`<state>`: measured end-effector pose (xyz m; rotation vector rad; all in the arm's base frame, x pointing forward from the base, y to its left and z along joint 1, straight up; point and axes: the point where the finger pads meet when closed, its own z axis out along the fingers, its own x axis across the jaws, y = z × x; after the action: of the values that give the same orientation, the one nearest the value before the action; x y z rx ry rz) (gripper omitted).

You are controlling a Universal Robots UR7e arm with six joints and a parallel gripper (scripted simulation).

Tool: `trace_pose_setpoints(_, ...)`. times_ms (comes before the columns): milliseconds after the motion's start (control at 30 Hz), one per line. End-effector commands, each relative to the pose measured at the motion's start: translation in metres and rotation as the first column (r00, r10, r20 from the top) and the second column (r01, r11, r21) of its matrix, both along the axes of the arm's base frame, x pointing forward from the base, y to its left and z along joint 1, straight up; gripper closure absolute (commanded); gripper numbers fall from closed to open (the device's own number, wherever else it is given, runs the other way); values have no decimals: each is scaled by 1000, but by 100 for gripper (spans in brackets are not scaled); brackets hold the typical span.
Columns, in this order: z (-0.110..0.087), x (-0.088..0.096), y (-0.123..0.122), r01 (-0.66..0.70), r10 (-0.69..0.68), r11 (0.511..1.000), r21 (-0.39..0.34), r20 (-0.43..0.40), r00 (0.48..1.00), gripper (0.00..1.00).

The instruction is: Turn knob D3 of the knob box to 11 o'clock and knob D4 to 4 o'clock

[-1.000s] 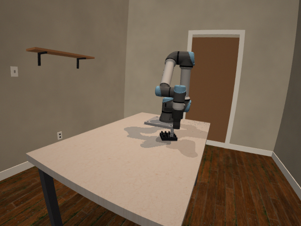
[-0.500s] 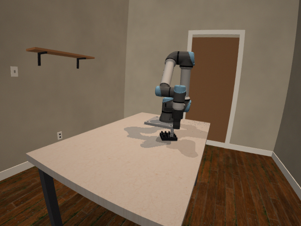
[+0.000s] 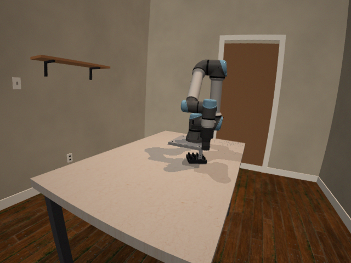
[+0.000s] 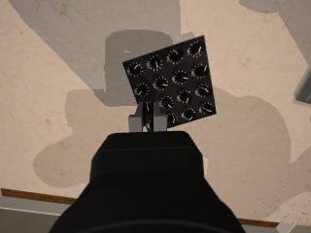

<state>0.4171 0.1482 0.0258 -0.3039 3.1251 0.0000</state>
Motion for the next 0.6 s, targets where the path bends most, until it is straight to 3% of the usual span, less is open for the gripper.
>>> trace_pose_setpoints(0, 0, 1, 1, 43, -43, 999, 0, 0, 999, 70)
trace_pose_setpoints(567, 0, 1, 1, 271, -271, 963, 0, 0, 963, 70)
